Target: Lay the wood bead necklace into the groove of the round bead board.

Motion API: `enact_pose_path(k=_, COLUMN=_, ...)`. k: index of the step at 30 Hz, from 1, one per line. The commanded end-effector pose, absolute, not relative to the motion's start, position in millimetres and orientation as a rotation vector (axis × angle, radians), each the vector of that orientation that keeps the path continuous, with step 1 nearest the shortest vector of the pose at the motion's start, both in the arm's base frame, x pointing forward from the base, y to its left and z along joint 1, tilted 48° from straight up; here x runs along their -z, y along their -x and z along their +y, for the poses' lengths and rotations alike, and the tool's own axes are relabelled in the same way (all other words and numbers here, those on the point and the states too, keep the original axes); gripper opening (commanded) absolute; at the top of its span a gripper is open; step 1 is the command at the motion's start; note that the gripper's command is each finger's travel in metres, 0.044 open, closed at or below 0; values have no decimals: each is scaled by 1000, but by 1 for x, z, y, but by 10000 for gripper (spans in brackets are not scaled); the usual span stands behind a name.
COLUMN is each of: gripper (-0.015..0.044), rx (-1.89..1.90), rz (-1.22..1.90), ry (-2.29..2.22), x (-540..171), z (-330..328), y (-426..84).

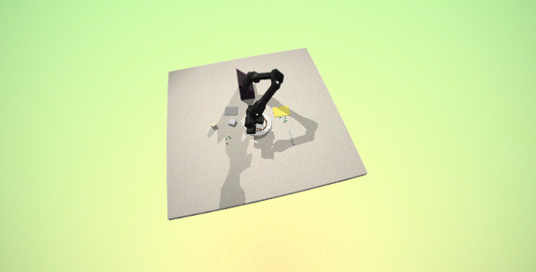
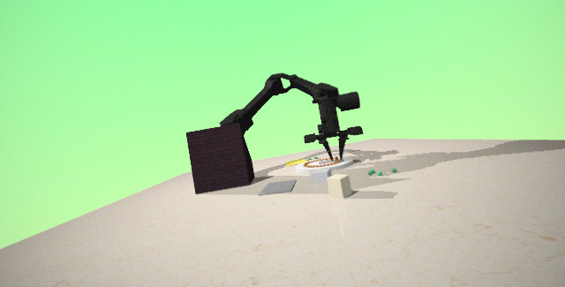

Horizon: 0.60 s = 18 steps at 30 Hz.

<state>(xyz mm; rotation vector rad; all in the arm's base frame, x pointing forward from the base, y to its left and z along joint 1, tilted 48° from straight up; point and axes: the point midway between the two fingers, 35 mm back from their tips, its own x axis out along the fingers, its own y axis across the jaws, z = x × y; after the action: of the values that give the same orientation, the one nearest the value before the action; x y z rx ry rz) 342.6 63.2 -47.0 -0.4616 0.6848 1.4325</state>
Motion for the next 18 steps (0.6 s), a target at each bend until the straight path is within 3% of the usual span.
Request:
enact_pose_path(k=1, gripper=120, rx=-1430, rz=687, ry=452, x=50, z=67, y=-342)
enact_pose_path(k=2, gripper=120, rx=-1430, rz=687, ry=452, x=50, z=67, y=-342)
enact_pose_path(k=7, gripper=0, rx=-1434, rz=685, ry=461, x=48, z=65, y=-342)
enact_pose_path(k=18, gripper=0, rx=-1434, rz=685, ry=461, x=48, z=65, y=-342)
